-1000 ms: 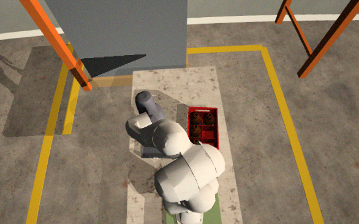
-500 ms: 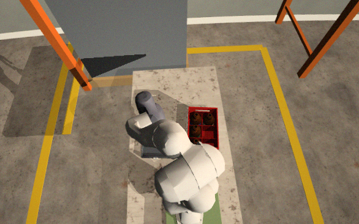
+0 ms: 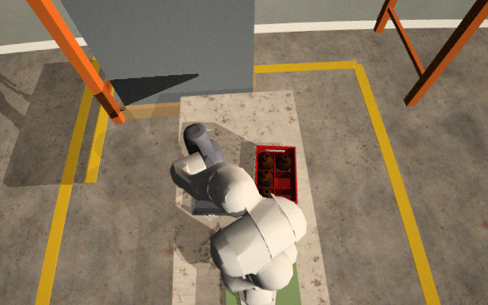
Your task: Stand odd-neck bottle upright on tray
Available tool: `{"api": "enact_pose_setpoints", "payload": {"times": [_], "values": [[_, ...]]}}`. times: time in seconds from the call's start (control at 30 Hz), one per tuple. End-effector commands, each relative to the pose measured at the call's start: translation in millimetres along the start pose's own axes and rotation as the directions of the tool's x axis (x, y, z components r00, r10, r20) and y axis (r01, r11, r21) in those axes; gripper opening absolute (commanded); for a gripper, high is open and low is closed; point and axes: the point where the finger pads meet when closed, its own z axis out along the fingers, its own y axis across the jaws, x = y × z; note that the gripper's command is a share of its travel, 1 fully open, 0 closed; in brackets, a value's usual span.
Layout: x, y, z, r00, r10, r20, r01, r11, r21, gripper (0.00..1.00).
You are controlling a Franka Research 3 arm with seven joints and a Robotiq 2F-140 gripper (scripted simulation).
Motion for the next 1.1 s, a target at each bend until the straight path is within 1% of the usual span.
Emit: {"api": "enact_pose_setpoints", "payload": {"times": [0.0,0.13,0.2,0.7,0.77,1.07], "values": [[-1,-1,-5.4,1.000,0.000,0.001,0.000,1.000,0.001,1.00],[-1,-1,-12.6,1.000,0.000,0.001,0.000,1.000,0.001,1.00],[-1,-1,-12.6,1.000,0.000,0.001,0.000,1.000,0.001,1.00],[-1,0,-51.0,1.000,0.000,0.001,0.000,1.000,0.001,1.00],[-1,0,-51.0,1.000,0.000,0.001,0.000,1.000,0.001,1.00],[-1,0,-71.0,1.000,0.000,0.001,0.000,1.000,0.001,1.00]]}}
